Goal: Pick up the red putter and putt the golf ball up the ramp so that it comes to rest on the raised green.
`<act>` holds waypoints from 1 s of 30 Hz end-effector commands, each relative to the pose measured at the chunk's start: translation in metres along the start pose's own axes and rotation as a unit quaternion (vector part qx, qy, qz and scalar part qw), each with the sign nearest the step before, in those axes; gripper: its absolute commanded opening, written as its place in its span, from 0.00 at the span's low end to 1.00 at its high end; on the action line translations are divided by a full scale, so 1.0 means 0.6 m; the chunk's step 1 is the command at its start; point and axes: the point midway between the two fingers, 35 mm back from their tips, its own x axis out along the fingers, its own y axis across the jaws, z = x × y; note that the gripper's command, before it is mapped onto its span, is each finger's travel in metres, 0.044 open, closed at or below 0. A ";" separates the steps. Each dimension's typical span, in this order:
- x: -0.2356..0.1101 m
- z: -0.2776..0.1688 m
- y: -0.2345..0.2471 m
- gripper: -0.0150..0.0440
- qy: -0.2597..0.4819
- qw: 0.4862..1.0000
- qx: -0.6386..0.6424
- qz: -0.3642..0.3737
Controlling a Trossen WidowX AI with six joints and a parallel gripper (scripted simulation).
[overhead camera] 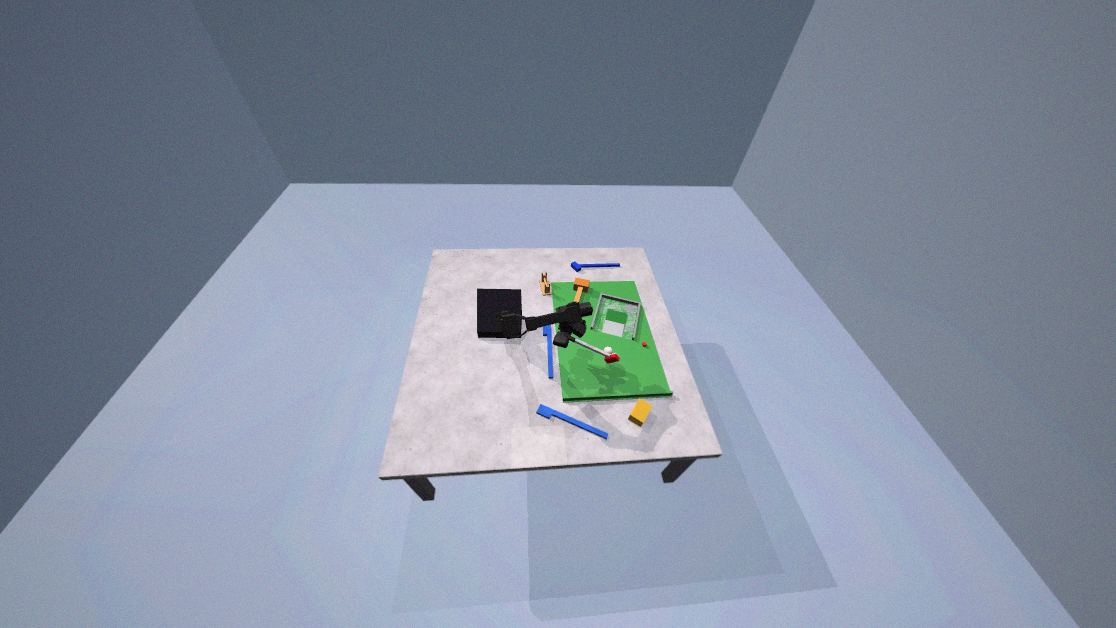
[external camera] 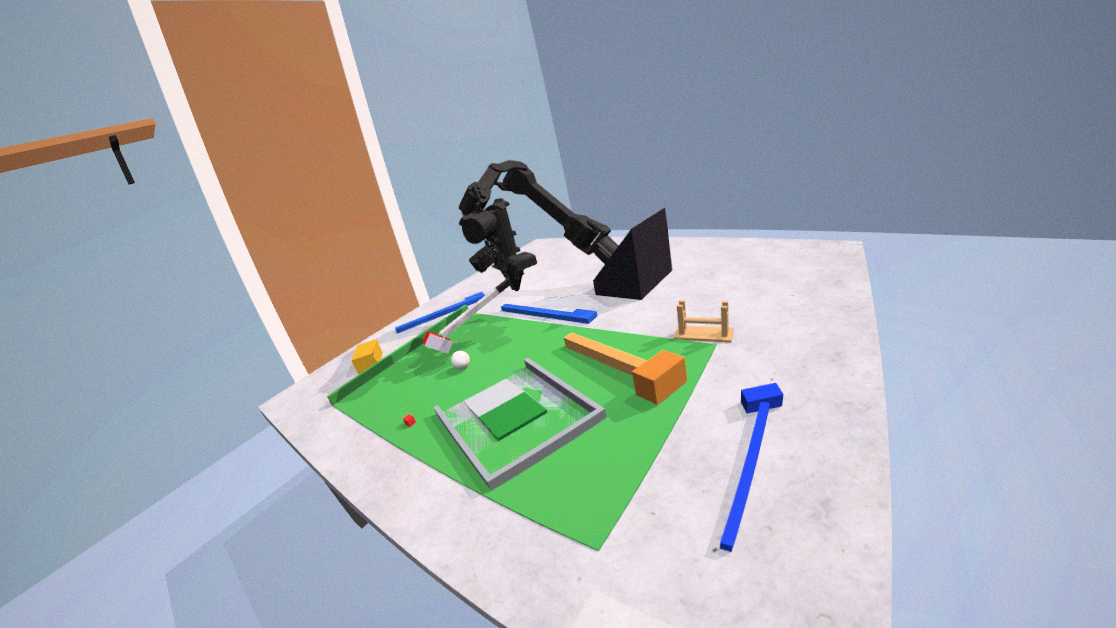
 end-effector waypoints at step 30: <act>0.040 0.001 -0.038 0.25 -0.003 1.000 0.000 -0.003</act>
